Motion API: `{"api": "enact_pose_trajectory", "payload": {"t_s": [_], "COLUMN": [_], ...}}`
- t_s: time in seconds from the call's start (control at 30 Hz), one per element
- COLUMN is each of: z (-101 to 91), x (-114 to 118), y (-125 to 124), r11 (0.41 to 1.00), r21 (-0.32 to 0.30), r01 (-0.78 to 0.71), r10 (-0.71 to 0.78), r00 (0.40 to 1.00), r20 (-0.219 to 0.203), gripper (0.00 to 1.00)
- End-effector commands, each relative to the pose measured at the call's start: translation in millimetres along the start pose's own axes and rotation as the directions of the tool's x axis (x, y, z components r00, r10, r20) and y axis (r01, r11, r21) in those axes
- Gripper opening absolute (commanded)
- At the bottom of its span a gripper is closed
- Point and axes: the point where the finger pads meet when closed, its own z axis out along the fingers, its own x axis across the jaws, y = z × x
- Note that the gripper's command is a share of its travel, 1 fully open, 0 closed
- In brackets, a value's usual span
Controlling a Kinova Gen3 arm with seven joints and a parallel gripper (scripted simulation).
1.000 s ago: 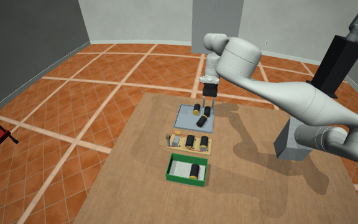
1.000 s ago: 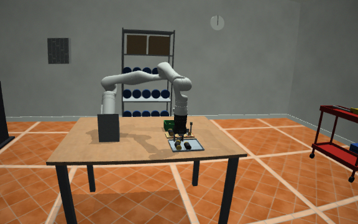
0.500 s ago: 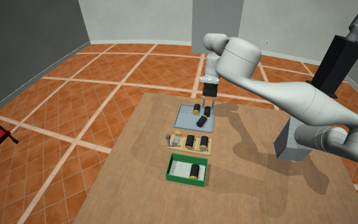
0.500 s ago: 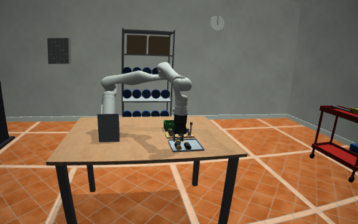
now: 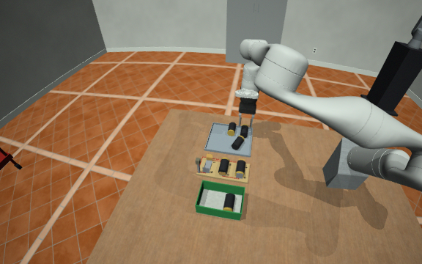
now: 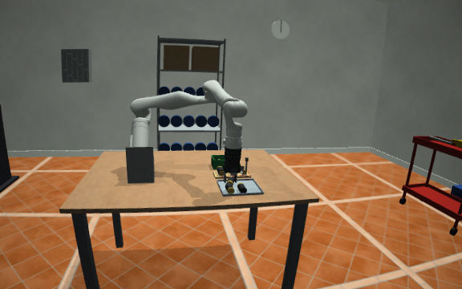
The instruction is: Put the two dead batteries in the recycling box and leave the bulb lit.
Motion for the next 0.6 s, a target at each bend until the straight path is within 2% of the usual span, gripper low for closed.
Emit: {"api": "enact_pose_trajectory", "payload": {"t_s": [0.0,0.27,0.57], "z": [-1.3,1.1,32.9], "x": [1,1,1], "y": [0,0,0], "r11": [1.0,1.0,1.0], "r21": [-0.001,-0.001,-0.001], "r01": [0.0,0.0,0.0], "r10": [0.0,0.0,0.0], "r00": [1.0,1.0,1.0], "r20": [-0.002,-0.002,-0.002], "gripper": [0.9,0.9,0.9]}}
